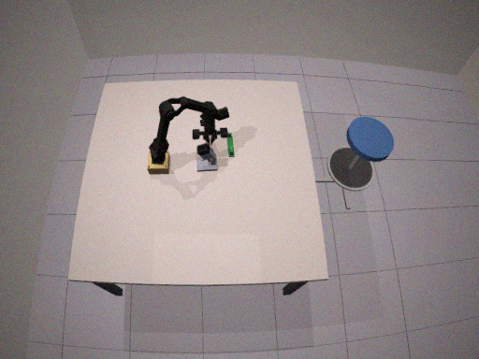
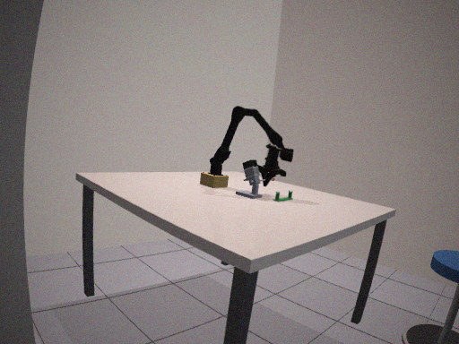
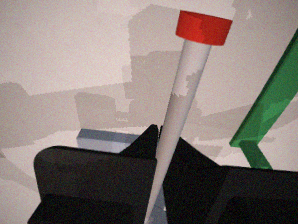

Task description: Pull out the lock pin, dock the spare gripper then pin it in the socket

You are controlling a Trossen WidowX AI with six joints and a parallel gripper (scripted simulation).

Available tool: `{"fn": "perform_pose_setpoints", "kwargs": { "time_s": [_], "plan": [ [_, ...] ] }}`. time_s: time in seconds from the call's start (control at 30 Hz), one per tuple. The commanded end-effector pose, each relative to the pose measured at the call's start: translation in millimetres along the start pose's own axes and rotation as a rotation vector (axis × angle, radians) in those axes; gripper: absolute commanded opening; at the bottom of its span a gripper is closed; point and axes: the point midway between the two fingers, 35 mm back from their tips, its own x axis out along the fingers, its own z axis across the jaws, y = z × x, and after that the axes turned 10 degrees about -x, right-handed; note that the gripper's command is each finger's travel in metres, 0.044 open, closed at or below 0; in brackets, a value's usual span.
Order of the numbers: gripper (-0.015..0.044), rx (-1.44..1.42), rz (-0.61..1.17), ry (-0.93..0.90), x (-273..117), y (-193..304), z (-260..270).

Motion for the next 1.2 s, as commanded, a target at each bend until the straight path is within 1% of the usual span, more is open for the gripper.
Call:
{"fn": "perform_pose_setpoints", "kwargs": {
  "time_s": [0.0,1.17],
  "plan": [
    [0.0,-0.005,0.002,0.0,1.5,2.5,1.4],
    [0.0,-0.004,0.002,0.006,6.7,22.3,5.3]
  ]
}}
